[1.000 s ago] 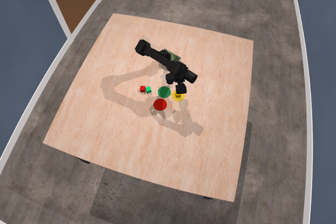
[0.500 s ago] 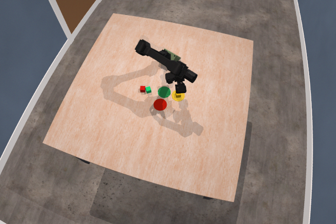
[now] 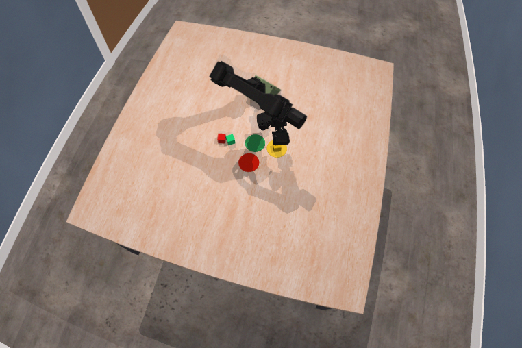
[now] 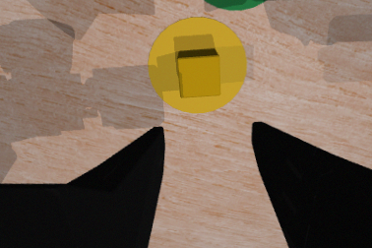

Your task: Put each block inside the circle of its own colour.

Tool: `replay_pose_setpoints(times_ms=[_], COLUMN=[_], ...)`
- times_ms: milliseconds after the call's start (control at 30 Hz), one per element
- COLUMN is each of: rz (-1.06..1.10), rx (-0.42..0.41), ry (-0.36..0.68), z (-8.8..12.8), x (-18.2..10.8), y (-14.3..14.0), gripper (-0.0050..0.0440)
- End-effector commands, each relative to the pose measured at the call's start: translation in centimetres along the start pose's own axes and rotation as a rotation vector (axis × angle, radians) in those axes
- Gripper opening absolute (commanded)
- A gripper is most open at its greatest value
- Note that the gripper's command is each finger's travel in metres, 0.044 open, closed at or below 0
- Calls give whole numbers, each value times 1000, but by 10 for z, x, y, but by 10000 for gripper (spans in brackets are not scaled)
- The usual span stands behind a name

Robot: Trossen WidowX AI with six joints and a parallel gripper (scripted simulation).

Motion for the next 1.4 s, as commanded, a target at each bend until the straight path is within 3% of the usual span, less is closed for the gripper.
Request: replay_pose_setpoints(times_ms=[0,100,200,333,533,733,833,1133,1367], rz=[-12,-12,-22,-23,-58,-93,-99,-138,-144], rx=[11,11,13,-6,-95,-124,-124,-76,-23], ry=[13,13,21,23,42,78,83,92,58], z=[4,4,6,3,-15,-22,-22,-17,-7], x=[1,1,2,12,68,122,130,197,226], y=[2,2,5,7,23,24,24,2,-18], gripper=[195,195,265,265,265,265,265,265,265])
Point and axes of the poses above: the point midway between the two fingers, 35 mm back from their tips, its own z axis back along the fingers, its own y axis across the jaws, x = y × z, the point moved 8 cm from there along z, back along the fingers, and after that the axes turned 7 degrees about -z, right-handed, at the moved point
